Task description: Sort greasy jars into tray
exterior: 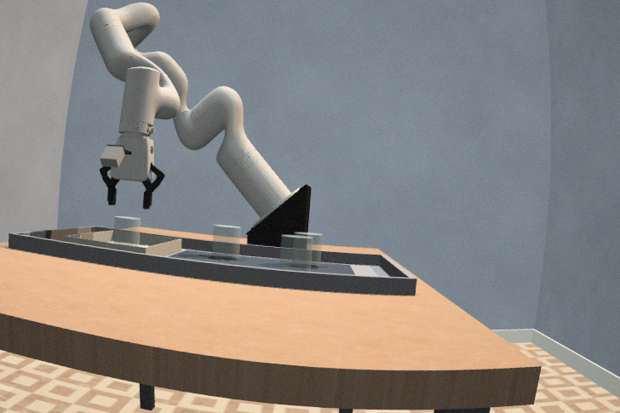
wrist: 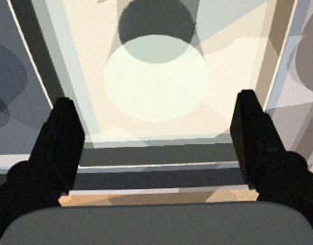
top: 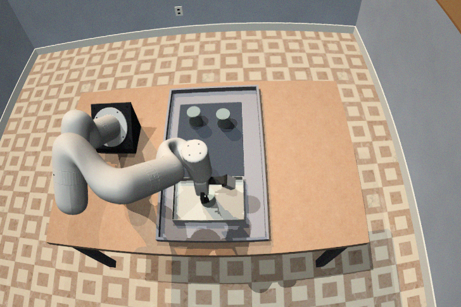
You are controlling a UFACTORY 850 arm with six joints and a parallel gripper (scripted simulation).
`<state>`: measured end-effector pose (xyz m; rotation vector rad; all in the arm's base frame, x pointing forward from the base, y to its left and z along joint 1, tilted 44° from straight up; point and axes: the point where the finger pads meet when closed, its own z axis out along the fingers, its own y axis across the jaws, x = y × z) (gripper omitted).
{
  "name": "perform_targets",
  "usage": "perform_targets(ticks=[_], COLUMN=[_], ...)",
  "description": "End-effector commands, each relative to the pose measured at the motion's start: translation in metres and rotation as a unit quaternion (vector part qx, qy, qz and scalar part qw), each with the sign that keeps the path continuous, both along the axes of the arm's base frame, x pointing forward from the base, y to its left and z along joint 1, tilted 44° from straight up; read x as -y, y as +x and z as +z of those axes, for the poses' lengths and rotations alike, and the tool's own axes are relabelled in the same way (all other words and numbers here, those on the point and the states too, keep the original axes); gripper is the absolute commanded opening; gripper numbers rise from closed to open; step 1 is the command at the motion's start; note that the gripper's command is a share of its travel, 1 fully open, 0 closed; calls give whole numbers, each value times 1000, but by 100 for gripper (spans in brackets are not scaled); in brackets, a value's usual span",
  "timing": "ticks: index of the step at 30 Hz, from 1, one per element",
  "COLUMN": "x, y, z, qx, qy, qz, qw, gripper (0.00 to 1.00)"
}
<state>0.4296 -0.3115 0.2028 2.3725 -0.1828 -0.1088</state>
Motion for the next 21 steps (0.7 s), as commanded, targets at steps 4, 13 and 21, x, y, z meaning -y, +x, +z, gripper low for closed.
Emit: perform_targets(ticks=[4,13,21], x=[-18,-31,-31], y=[4,6,6], z=[20,34,34], qx=[0,0,0], qy=[0,0,0], qz=[0,0,0], qw=[1000,1000,1000], gripper=[100,100,100])
